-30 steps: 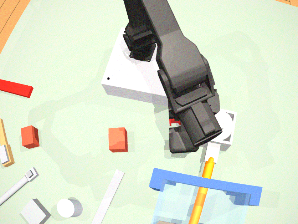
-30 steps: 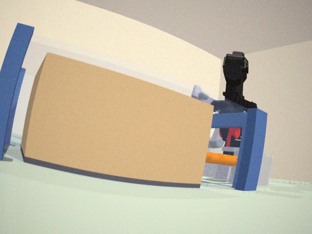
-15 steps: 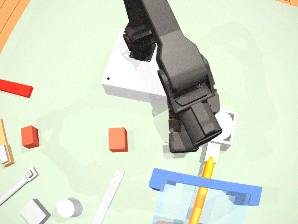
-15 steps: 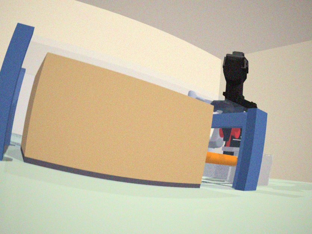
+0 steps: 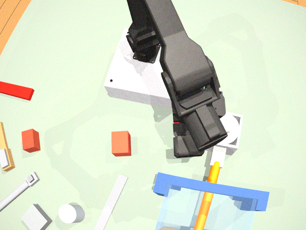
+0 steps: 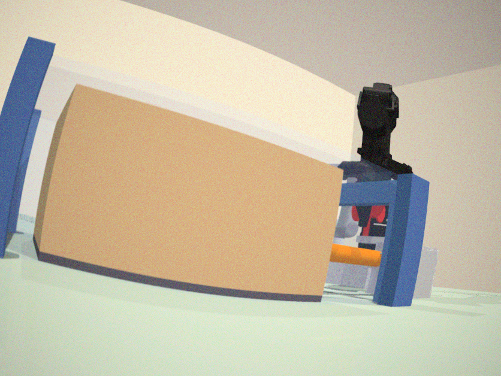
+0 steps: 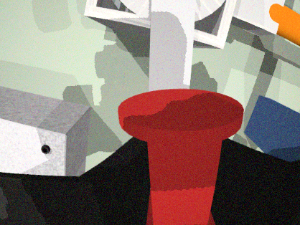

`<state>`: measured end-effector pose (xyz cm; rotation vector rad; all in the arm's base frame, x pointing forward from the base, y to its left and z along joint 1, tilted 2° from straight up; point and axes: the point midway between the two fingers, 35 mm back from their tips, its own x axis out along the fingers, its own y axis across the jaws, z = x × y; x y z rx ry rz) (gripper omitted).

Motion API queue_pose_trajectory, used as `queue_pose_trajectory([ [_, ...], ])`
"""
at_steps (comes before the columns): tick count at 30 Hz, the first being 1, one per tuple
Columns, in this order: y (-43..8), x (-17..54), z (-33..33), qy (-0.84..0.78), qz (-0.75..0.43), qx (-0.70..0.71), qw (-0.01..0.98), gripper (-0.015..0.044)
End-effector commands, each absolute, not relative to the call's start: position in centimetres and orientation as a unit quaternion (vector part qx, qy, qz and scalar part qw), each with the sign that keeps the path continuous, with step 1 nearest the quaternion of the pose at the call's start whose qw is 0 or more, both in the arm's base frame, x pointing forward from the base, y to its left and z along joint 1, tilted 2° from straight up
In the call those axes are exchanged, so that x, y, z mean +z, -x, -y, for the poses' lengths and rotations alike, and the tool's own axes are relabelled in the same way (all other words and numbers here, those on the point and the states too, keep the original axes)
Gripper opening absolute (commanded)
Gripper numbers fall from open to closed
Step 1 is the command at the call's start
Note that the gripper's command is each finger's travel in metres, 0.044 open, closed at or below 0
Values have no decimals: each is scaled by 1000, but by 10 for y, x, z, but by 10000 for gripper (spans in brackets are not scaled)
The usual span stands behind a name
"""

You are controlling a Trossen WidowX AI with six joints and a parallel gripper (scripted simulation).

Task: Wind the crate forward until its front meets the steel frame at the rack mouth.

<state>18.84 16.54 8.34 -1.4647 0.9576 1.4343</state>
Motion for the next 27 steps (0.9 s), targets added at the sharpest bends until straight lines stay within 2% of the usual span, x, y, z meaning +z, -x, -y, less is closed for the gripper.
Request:
queue_pose_trajectory([
  [1,-192,82,-167,587,-382,574,424,0],
  [27,-215,84,-178,588,-381,574,424,0],
])
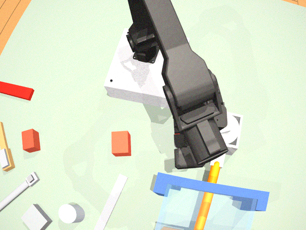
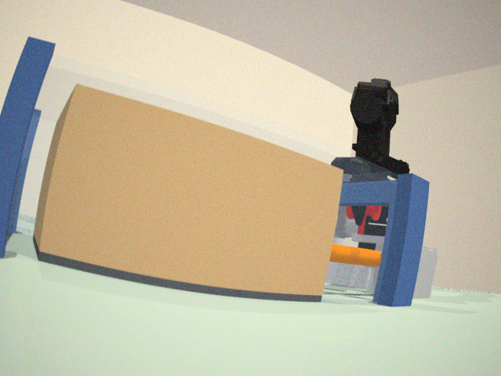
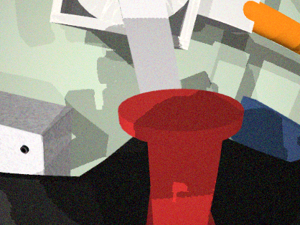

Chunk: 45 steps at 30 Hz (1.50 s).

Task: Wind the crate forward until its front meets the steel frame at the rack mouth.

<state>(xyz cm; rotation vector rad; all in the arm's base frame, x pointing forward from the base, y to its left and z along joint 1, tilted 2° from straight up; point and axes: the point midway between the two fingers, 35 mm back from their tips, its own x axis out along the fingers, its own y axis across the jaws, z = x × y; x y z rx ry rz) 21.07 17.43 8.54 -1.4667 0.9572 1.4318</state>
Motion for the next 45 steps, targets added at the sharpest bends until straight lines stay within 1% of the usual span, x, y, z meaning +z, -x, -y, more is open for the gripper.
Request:
queue_pose_trajectory([
  [1,-216,84,-178,588,-381,574,424,0],
  [45,-250,88,-214,588,-380,574,426,0],
])
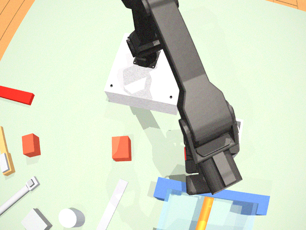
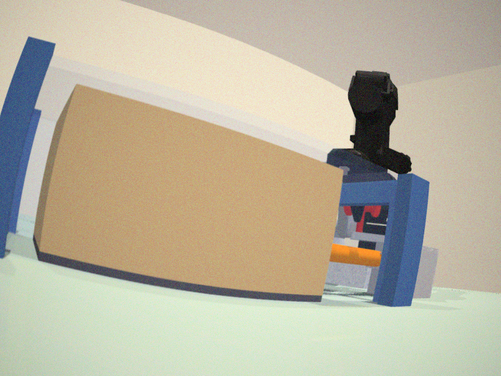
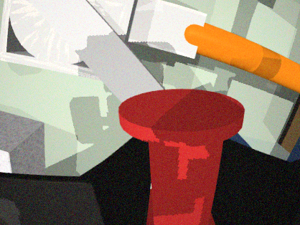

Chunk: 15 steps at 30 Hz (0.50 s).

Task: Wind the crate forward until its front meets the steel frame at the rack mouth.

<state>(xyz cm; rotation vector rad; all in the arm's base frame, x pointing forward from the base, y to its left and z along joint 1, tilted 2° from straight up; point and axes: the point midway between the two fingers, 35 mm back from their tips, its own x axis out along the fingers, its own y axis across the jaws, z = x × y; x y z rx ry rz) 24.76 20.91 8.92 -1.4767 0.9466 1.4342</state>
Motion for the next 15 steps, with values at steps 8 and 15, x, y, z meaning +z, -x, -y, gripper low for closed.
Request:
queue_pose_trajectory([
  [8,-254,89,-222,588,-379,574,426,0],
  [15,-256,89,-230,588,-379,574,426,0],
])
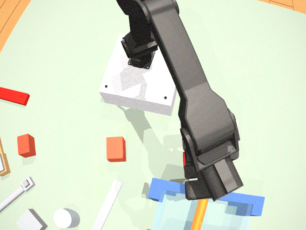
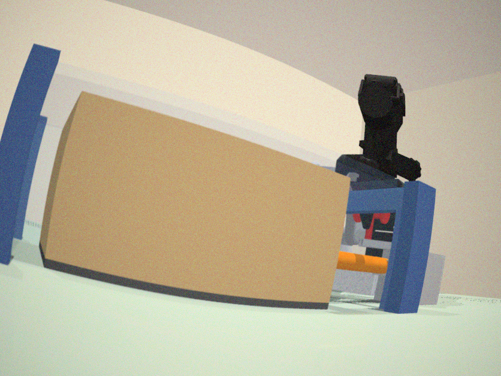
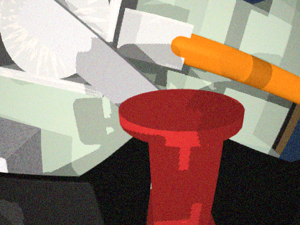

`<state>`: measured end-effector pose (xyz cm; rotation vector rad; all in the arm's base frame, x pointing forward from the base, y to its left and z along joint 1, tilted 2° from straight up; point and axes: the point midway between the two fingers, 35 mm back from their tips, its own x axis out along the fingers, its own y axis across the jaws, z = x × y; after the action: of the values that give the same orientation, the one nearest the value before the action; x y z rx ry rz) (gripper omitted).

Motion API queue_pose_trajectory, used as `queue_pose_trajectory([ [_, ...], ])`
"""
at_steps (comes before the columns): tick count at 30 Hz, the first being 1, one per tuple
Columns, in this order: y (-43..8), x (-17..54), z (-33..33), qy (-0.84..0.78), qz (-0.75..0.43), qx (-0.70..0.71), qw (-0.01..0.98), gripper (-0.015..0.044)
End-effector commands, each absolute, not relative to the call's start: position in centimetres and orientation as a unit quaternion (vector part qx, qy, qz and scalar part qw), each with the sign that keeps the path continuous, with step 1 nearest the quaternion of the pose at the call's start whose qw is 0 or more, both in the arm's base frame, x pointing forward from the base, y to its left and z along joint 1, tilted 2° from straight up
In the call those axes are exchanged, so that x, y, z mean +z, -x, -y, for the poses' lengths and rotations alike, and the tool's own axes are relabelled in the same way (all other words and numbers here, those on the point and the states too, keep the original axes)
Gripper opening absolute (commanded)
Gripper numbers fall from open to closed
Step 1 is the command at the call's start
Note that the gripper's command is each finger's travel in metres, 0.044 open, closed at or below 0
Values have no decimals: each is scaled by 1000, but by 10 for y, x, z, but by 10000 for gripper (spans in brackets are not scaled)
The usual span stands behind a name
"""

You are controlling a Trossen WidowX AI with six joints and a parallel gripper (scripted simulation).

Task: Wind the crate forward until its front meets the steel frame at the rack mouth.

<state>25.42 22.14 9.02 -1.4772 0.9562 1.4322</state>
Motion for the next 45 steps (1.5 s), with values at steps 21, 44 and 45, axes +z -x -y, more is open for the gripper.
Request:
queue_pose_trajectory([
  [21,-261,91,-253,587,-378,574,427,0],
  [44,-260,92,-279,587,-378,575,428,0],
  [45,-260,92,-280,587,-378,575,428,0],
])
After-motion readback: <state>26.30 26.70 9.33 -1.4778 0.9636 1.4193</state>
